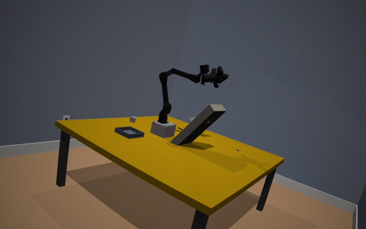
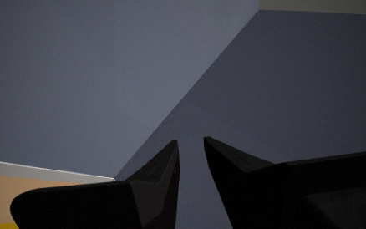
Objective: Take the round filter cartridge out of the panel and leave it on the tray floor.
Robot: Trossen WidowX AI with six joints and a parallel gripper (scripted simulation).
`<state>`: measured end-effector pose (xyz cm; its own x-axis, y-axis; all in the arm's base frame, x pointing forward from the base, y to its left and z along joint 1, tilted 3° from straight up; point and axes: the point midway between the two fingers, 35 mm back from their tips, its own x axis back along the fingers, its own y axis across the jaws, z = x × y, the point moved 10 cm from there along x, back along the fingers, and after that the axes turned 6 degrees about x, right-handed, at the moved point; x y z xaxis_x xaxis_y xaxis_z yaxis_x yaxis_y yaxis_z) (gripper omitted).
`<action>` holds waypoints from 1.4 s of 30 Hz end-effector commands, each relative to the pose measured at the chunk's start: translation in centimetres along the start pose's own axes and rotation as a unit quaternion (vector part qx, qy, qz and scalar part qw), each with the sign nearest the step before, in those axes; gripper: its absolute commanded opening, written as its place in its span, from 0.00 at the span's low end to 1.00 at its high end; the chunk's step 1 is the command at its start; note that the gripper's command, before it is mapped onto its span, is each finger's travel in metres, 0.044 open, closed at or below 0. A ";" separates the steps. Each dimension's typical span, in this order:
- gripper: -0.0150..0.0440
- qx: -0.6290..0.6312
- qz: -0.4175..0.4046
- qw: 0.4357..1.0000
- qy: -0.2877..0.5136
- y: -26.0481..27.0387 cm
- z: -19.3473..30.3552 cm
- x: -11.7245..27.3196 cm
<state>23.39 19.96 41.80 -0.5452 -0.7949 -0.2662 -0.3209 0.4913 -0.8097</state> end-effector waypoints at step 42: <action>0.41 -0.762 0.482 0.292 0.318 3.2 9.8 18.6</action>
<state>20.23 3.65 29.58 -0.8416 -0.0664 0.5361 0.4650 0.4160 0.7815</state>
